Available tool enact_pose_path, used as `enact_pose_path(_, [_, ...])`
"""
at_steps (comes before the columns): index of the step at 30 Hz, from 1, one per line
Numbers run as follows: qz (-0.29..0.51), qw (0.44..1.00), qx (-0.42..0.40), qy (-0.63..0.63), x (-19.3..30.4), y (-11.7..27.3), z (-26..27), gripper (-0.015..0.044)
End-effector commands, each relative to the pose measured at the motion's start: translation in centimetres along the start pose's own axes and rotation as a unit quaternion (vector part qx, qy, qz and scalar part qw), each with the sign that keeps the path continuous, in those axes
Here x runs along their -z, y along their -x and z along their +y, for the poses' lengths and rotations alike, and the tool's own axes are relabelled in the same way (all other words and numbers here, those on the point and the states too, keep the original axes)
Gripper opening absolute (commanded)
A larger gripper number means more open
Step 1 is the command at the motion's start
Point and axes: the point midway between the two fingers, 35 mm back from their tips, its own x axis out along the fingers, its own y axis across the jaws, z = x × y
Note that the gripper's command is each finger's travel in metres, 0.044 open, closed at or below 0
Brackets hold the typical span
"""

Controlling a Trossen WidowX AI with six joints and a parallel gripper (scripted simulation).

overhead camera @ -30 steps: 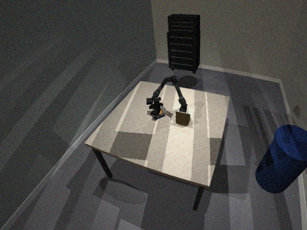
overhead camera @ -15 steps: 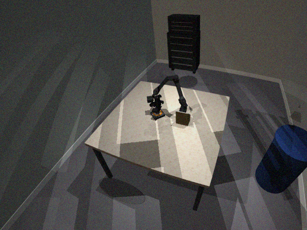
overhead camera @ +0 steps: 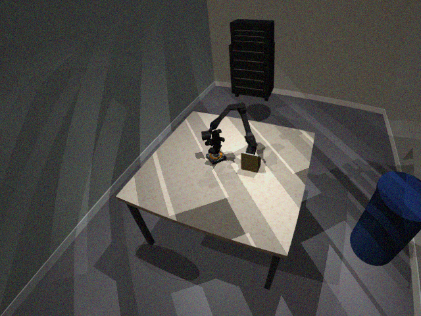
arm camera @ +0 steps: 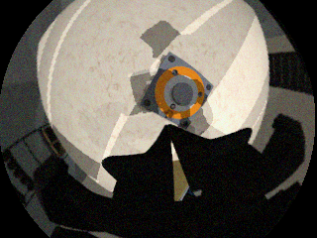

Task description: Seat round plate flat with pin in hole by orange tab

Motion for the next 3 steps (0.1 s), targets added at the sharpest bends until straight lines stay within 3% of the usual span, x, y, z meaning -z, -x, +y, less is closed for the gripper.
enact_pose_path(1, [0.000,1.000,0.000,0.002,0.01,-0.05,0.03,0.0000])
enact_pose_path(3, [0.000,1.000,0.000,0.002,0.01,-0.05,0.03,0.0000])
